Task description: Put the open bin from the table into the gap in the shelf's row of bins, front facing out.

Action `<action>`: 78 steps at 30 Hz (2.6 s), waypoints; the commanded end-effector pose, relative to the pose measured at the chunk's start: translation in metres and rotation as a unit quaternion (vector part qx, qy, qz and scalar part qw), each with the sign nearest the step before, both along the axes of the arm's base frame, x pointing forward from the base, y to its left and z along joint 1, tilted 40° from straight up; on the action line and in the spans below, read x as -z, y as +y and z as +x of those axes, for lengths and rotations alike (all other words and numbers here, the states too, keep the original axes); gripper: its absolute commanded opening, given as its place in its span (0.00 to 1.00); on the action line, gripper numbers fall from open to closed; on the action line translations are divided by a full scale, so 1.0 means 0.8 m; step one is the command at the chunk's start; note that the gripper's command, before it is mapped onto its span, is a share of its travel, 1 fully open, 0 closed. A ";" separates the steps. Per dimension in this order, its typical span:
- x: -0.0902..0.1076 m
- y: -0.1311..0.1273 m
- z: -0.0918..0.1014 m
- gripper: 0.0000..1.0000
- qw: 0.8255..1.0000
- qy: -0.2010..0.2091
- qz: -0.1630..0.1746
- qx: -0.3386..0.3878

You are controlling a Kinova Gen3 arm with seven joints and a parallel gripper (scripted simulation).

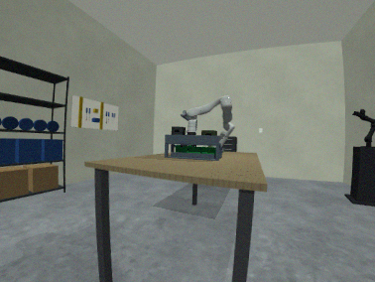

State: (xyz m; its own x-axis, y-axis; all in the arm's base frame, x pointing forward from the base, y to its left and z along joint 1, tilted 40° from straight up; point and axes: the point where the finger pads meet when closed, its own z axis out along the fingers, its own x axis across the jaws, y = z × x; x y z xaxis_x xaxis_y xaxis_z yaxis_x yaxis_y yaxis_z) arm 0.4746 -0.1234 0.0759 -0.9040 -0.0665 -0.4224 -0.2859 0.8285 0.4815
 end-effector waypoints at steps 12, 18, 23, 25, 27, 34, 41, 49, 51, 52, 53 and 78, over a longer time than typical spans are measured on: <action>-0.006 0.001 0.016 0.00 1.000 -0.003 -0.002 -0.001; -0.007 0.002 0.019 0.00 1.000 -0.003 -0.002 -0.001; -0.008 0.002 0.021 0.00 1.000 -0.003 -0.002 -0.001; -0.008 0.002 0.021 0.00 1.000 -0.003 -0.002 -0.001; -0.008 0.002 0.021 0.00 1.000 -0.003 -0.001 -0.001; -0.009 0.003 0.021 0.00 1.000 -0.001 0.001 0.000; -0.009 0.004 0.020 0.00 1.000 0.000 0.002 0.000; -0.010 0.004 0.020 0.00 1.000 0.001 0.003 -0.001; -0.010 0.004 0.019 0.00 1.000 0.001 0.003 -0.001; -0.010 0.004 0.019 0.00 1.000 0.001 0.003 -0.001; -0.010 0.004 0.019 0.00 1.000 0.001 0.003 -0.001; -0.010 0.004 0.018 0.00 1.000 0.003 0.003 -0.001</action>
